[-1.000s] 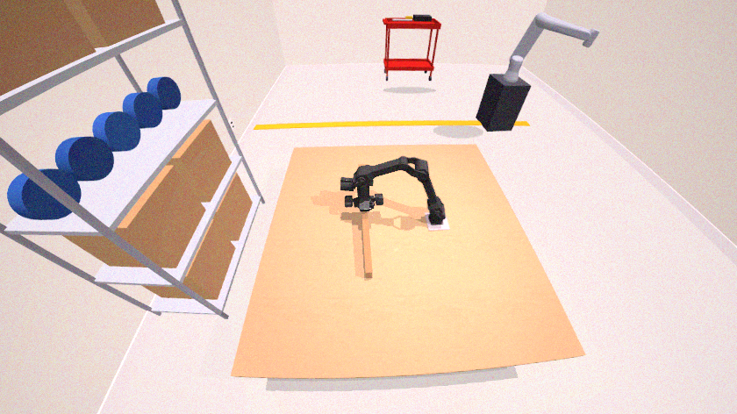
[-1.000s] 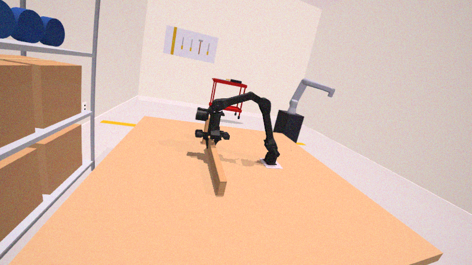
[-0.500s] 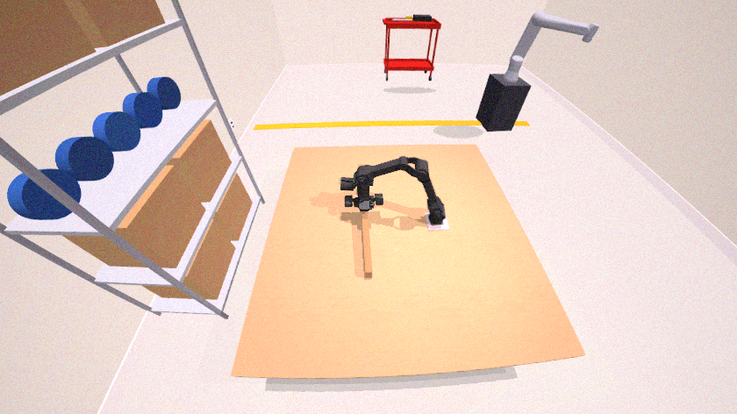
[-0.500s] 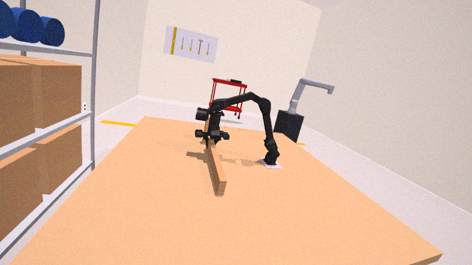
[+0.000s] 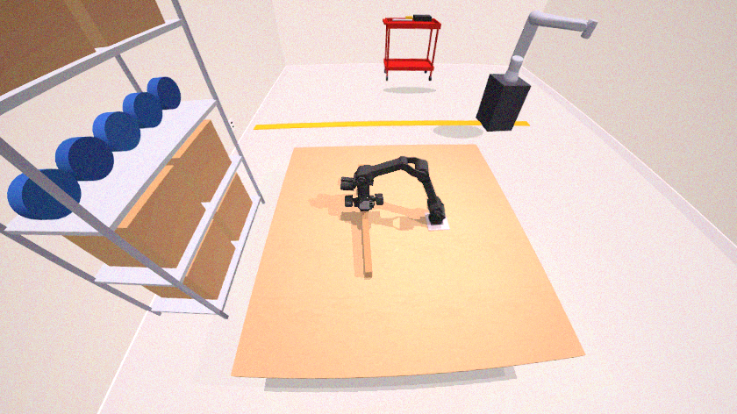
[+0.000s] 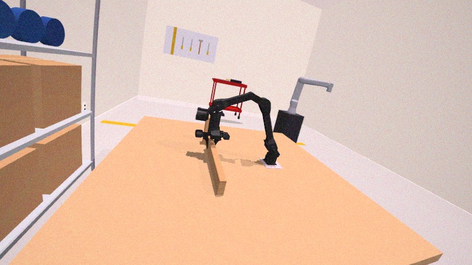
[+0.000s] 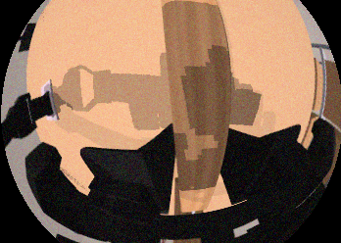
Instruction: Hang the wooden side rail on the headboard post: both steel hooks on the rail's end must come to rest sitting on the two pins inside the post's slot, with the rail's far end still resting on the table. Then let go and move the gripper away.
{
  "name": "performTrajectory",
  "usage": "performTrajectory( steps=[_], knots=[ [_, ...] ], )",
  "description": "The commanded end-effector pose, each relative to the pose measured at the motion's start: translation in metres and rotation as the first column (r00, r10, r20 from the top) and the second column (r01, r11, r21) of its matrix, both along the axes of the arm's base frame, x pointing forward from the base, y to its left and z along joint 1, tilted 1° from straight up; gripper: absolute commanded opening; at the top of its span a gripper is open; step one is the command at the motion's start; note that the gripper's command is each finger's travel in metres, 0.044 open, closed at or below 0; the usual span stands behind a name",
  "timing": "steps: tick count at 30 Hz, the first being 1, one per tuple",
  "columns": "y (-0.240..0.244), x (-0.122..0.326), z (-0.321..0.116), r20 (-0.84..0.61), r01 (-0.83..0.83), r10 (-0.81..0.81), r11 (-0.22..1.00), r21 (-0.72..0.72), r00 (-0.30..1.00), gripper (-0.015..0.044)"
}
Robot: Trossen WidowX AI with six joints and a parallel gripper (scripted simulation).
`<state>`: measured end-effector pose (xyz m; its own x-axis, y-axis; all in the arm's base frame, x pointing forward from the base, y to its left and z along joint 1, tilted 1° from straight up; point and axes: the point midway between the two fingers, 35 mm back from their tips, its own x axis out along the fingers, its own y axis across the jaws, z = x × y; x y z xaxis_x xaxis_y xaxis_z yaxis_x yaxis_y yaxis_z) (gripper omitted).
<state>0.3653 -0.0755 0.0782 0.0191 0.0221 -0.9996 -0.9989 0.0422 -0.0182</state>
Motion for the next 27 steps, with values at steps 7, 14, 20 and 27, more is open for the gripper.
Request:
performTrajectory(
  steps=[7, 14, 20, 27],
  knots=[
    [-0.0028, 0.0006, 0.0040, 0.008, -0.001, 0.001, 1.000, -0.007, 1.000, 0.0000],
    [-0.0033, 0.0011, 0.0045, 0.008, -0.001, 0.001, 1.000, -0.007, 1.000, 0.0000],
    [-0.0038, 0.0015, 0.0050, 0.008, -0.001, 0.001, 1.000, -0.007, 1.000, 0.0000],
    [-0.0046, 0.0022, 0.0045, 0.009, -0.001, 0.001, 1.000, -0.007, 1.000, 0.0000]
  ],
)
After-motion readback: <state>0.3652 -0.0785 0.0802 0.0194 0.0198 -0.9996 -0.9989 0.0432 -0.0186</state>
